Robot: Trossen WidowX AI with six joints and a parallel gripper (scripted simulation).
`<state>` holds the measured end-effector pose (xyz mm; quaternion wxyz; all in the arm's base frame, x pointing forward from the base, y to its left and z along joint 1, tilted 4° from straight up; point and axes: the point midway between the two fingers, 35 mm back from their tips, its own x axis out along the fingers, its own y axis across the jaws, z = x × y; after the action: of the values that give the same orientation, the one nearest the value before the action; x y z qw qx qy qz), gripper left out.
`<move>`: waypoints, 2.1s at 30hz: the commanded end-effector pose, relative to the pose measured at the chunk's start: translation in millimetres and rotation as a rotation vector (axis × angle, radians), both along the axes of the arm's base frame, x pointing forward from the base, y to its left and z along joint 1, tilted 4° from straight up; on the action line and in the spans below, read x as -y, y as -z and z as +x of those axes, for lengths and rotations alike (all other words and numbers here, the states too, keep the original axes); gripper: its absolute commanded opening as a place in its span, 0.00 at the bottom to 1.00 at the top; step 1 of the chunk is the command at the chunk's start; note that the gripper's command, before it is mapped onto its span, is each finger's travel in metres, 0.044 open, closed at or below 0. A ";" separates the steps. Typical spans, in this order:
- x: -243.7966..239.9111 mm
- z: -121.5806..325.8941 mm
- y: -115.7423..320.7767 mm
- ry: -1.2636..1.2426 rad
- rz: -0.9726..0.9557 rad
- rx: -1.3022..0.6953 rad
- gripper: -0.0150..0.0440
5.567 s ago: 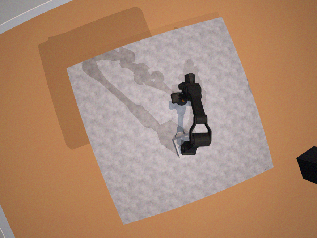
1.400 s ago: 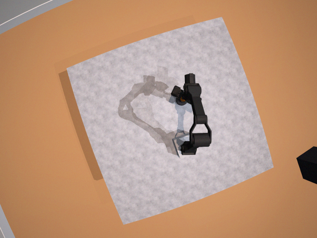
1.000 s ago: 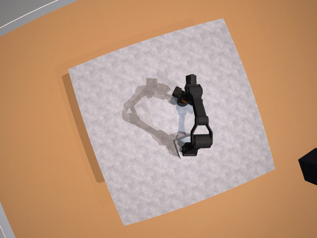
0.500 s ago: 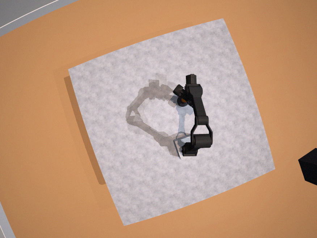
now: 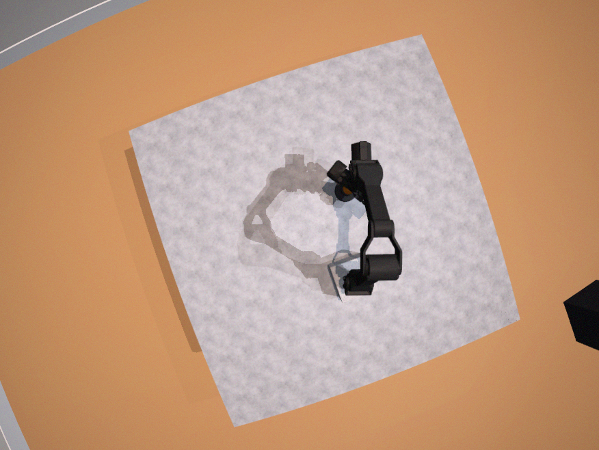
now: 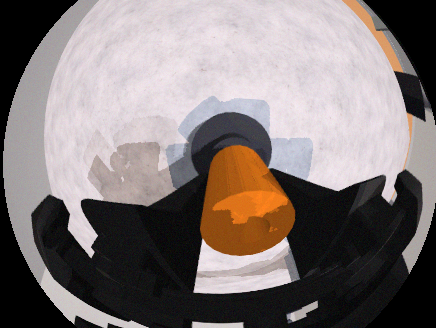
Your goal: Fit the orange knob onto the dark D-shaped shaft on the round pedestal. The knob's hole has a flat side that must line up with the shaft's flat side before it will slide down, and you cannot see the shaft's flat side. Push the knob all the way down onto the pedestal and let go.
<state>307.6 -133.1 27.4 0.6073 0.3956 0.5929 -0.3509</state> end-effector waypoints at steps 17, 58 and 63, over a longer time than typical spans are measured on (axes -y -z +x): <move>1.8 3.6 -4.6 0.202 0.011 -0.009 0.25; 0.9 1.5 -2.4 0.212 0.012 -0.010 0.25; 0.6 1.0 -4.9 0.221 0.012 -0.010 0.25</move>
<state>308.4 -133.7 28.9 0.5603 0.4569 0.5546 -0.4119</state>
